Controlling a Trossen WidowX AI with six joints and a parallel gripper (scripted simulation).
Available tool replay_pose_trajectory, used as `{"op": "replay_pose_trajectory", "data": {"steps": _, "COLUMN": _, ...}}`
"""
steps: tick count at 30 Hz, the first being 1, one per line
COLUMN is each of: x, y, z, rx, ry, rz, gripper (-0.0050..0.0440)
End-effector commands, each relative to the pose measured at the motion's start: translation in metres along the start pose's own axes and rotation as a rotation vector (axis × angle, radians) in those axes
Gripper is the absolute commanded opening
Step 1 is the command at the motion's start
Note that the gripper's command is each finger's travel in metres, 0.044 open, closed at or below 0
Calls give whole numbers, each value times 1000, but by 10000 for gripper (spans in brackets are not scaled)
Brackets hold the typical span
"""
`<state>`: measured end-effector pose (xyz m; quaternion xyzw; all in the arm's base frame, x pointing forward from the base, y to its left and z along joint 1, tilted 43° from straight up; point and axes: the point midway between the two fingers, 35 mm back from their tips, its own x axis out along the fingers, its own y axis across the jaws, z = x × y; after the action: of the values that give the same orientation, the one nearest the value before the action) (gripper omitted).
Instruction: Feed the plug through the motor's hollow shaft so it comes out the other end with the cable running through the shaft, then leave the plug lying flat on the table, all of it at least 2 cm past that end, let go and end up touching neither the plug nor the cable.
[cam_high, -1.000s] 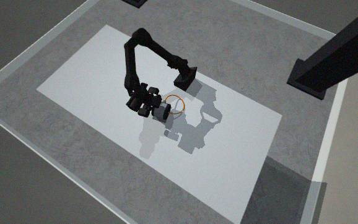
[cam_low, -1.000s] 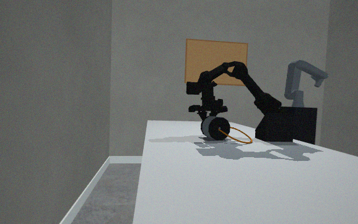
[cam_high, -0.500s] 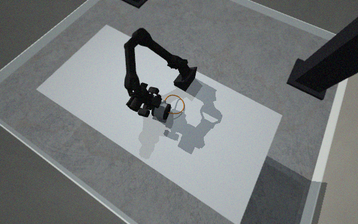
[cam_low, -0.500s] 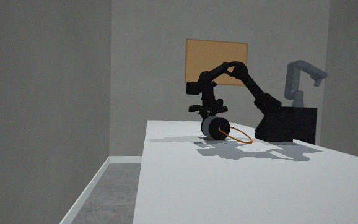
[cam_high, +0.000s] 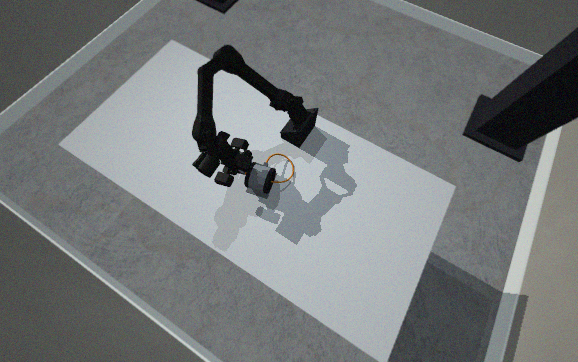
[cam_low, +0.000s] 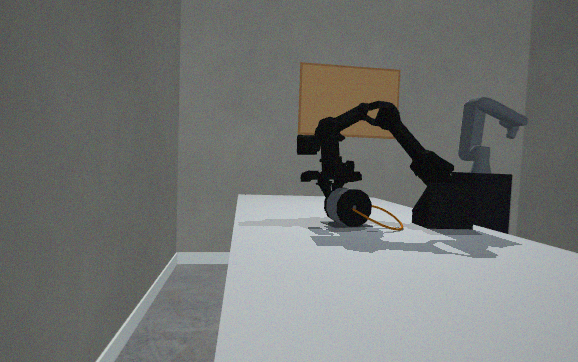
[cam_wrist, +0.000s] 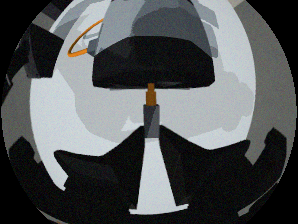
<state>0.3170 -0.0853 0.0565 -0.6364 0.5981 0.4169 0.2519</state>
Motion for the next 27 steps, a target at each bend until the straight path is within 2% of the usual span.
{"op": "replay_pose_trajectory", "data": {"steps": 1, "x": -4, "y": -1, "z": -7, "rx": 3, "ry": 6, "rz": -10, "gripper": 0}}
{"op": "replay_pose_trajectory", "data": {"steps": 6, "x": -4, "y": -1, "z": -7, "rx": 3, "ry": 6, "rz": -10, "gripper": 0}}
{"op": "replay_pose_trajectory", "data": {"steps": 14, "x": 8, "y": -1, "z": -6, "rx": 2, "ry": 2, "rz": -7, "gripper": 0}}
{"op": "replay_pose_trajectory", "data": {"steps": 21, "x": 3, "y": -2, "z": -7, "rx": 8, "ry": 2, "rz": -13, "gripper": 160}}
{"op": "replay_pose_trajectory", "data": {"steps": 27, "x": 7, "y": -2, "z": -5, "rx": 7, "ry": 3, "rz": -12, "gripper": 160}}
